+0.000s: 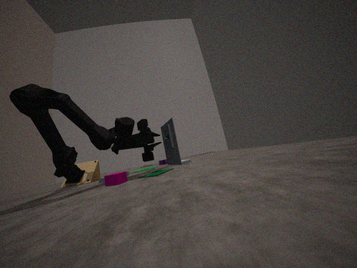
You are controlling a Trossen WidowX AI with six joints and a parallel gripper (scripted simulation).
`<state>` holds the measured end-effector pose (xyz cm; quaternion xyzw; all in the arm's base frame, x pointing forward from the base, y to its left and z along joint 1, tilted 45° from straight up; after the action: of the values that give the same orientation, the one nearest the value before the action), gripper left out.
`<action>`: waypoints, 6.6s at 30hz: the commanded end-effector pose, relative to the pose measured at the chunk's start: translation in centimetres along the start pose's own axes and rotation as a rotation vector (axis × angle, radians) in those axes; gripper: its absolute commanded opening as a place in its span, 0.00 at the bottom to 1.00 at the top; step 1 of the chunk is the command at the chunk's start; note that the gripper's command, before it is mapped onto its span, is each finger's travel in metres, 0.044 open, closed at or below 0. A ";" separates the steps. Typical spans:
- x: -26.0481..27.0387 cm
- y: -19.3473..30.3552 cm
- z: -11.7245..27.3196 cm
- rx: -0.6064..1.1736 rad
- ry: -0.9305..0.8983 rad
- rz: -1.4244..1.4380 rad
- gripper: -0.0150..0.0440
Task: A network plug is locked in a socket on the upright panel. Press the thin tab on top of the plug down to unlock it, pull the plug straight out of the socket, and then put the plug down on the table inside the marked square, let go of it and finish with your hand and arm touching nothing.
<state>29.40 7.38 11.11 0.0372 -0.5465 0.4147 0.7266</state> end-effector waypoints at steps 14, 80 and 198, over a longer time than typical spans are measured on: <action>0.0 -0.5 -2.4 -0.005 0.000 -0.002 0.52; -0.1 -0.1 -0.4 -0.005 0.001 -0.002 0.25; 5.3 3.1 5.7 -0.003 0.005 -0.008 0.25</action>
<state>23.62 9.23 16.34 0.0381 -0.5478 0.4142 0.7259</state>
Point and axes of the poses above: the point midway between the two fingers, 35 mm back from their tips, its own z axis back along the fingers, its own x axis across the jaws, y = z × x, the point moved 10 cm from there along z, back along the fingers, and after that the axes turned 14 degrees about -z, right-handed, at the moved point
